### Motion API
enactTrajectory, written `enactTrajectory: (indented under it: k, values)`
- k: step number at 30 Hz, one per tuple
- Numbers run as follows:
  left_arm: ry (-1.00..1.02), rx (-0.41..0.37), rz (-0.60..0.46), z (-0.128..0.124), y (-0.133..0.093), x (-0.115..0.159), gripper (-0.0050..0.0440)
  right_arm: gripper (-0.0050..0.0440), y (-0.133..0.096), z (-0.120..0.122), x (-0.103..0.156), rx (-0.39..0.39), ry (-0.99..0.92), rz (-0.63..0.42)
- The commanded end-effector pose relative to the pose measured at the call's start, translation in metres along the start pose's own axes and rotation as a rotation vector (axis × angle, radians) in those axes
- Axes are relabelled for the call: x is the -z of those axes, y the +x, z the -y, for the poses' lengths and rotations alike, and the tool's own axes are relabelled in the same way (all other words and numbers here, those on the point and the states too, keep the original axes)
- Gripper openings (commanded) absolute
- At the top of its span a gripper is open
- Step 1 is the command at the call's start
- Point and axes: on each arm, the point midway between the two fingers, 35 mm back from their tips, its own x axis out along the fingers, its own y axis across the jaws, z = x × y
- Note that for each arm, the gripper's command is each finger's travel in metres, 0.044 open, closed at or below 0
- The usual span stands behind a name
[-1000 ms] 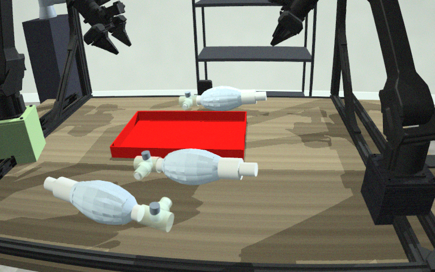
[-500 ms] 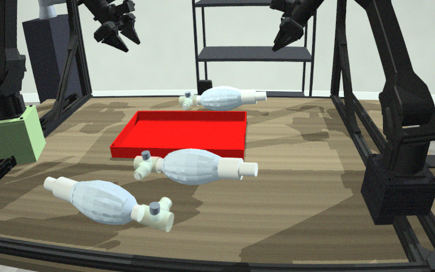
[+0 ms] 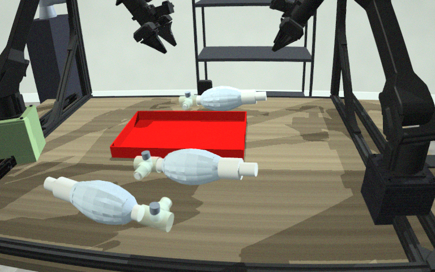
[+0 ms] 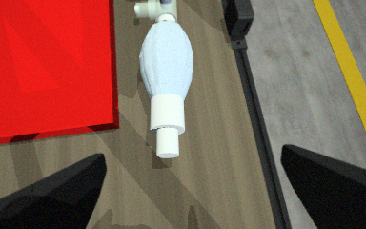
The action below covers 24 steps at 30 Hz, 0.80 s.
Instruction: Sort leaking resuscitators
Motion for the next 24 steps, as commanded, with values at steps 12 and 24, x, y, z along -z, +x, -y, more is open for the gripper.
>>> enactTrajectory:
  k: [12,24]
  values:
    - [0.000,0.000,-0.001,0.000,0.000,0.000,0.0440,0.0440,0.103,0.011,-0.081,0.020,0.005,-0.009]
    - [-0.002,0.001,-0.001,0.000,-0.001,0.000,0.0440,0.0440,0.144,0.027,-0.112,0.021,0.002,-0.004]
